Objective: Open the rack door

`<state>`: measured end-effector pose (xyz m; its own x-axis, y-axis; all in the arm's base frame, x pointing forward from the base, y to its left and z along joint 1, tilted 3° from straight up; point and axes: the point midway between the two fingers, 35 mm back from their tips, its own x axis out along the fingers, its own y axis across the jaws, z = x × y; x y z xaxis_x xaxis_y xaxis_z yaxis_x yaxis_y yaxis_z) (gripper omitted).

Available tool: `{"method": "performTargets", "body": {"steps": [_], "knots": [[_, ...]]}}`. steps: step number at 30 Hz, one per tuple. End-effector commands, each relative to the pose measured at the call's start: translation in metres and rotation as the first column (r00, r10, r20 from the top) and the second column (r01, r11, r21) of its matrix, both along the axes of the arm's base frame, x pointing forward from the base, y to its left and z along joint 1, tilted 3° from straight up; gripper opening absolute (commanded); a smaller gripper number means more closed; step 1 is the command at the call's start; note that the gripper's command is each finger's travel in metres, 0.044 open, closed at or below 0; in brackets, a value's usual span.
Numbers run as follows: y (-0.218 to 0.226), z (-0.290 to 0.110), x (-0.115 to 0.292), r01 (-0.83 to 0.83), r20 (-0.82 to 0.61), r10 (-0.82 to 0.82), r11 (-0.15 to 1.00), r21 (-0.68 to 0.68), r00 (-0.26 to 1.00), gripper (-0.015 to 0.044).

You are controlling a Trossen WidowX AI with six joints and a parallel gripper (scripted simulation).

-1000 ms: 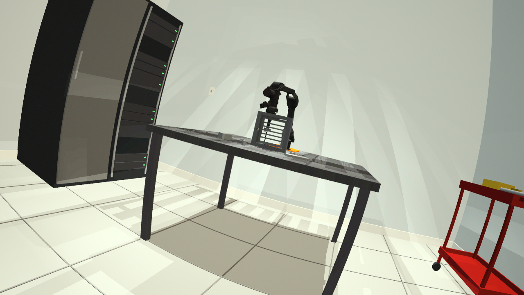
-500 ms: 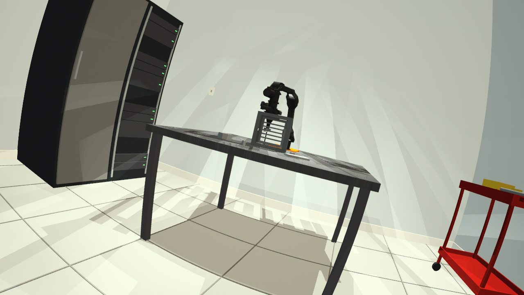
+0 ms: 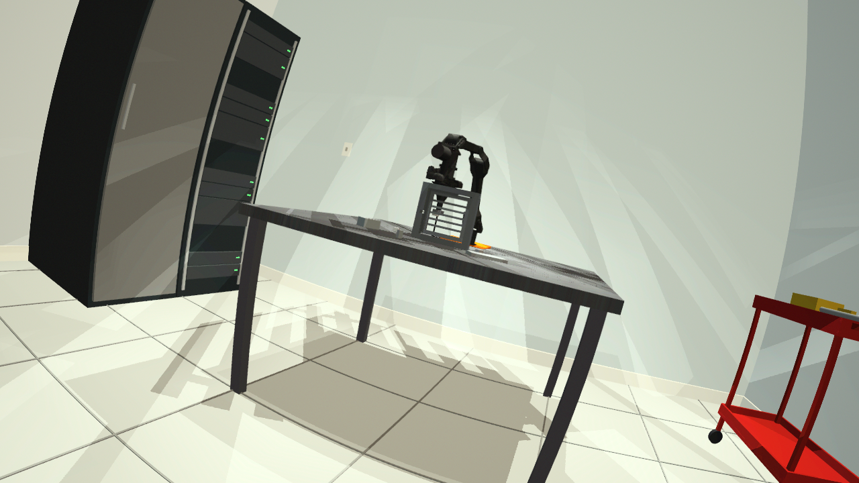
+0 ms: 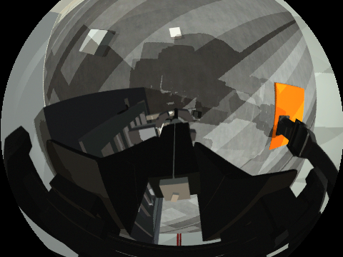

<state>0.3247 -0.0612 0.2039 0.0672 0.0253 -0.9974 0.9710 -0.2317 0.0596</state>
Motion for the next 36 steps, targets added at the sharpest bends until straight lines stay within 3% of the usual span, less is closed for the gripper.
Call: {"method": "performTargets", "body": {"steps": [1,5,12,18,27,36], "knots": [[0.0013,-0.0006,0.0005,0.019,0.0,-0.019,1.0,0.01,1.0,0.0208],[0.0013,-0.0006,0.0005,0.019,0.0,-0.019,1.0,0.01,1.0,0.0296],[0.0013,-0.0006,0.0005,-0.25,0.007,0.25,0.968,-0.01,0.968,0.0296],[0.0013,-0.0006,0.0005,-0.522,0.008,0.522,0.853,-0.032,0.853,0.0296],[0.0013,-0.0006,0.0005,-0.837,-0.002,0.838,0.544,-0.064,0.545,0.0296],[0.0013,-0.0006,0.0005,-0.988,-0.025,0.991,0.129,-0.088,0.132,0.0296]]}}
